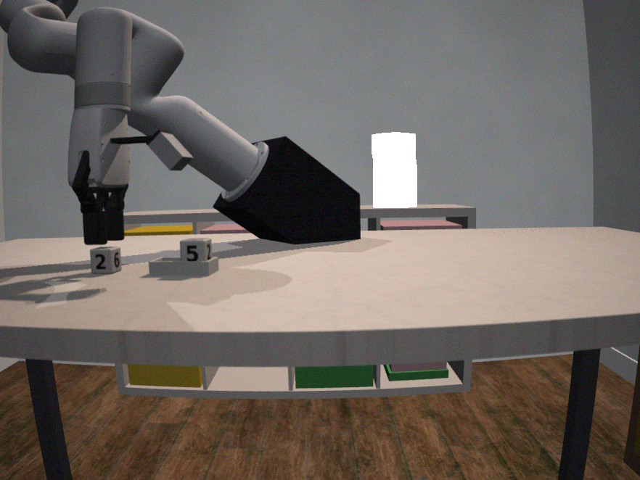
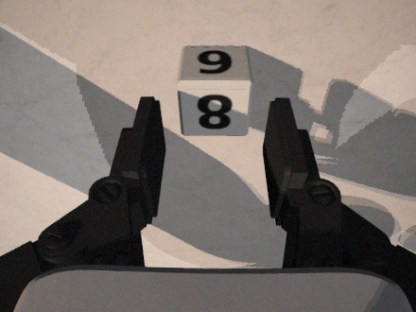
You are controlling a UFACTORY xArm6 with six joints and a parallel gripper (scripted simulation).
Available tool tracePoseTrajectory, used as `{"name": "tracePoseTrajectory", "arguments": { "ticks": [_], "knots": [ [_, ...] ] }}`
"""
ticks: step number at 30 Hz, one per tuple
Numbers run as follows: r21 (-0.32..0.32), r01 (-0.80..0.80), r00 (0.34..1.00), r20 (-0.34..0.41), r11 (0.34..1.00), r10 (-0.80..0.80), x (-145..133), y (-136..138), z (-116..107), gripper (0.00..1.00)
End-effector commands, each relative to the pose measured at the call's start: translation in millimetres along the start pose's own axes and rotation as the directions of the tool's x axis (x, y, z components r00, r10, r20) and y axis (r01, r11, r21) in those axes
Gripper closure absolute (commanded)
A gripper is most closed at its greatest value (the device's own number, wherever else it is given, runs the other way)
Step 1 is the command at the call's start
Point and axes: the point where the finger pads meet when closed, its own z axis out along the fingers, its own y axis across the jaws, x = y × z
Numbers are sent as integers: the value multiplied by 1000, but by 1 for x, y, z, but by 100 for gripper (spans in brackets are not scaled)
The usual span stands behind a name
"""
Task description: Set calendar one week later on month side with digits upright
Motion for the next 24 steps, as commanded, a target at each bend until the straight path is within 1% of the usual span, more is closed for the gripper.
{"name": "tracePoseTrajectory", "arguments": {
  "ticks": [1,11,24],
  "knots": [
    [-1,-1,1000,-1,1000,1,0,1,0,51],
    [-1,-1,1000,-1,1000,1,0,1,2,51],
    [-1,-1,1000,-1,1000,1,0,1,19,51]
  ]
}}
